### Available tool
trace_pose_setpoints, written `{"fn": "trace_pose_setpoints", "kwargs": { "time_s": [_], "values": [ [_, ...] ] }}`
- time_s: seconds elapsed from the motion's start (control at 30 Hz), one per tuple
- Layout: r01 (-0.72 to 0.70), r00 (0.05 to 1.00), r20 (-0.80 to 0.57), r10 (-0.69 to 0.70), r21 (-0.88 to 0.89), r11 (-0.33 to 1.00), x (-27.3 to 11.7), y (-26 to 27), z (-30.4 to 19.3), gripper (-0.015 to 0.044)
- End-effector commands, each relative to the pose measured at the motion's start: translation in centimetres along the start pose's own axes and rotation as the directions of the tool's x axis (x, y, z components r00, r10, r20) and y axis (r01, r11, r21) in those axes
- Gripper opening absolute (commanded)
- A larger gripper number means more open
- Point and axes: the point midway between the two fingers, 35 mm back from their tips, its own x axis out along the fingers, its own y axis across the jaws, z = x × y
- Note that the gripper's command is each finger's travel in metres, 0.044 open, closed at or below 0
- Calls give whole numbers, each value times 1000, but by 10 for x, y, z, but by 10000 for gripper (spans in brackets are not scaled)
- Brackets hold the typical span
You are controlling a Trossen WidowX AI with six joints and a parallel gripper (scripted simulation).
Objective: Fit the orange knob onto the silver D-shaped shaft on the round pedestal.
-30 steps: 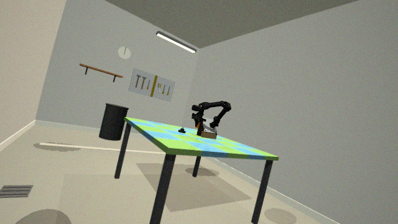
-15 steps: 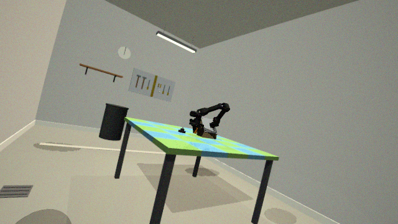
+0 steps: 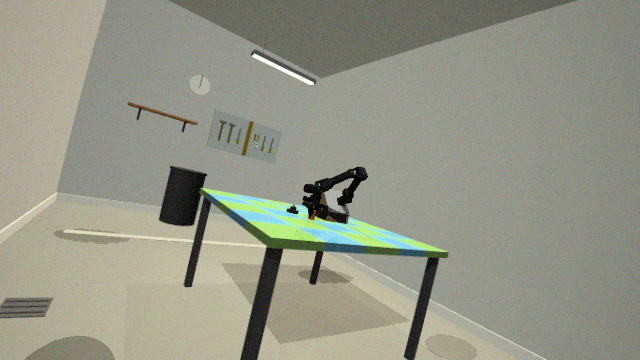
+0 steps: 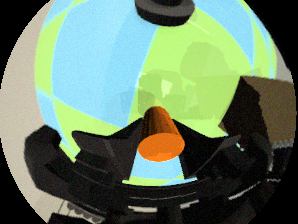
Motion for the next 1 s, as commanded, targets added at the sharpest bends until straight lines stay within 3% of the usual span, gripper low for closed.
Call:
{"fn": "trace_pose_setpoints", "kwargs": {
  "time_s": [0.0,0.27,0.8,0.87,0.97],
  "values": [
    [0,1000,0,0,0,1000,0,0,0,26],
    [0,1000,0,0,0,1000,0,0,0,236],
    [0,1000,0,0,0,1000,0,0,0,240],
    [1,1000,2,-1,0,1000,-10,1,1,292],
    [1,1000,3,-1,2,1000,-56,2,3,371]
  ]
}}
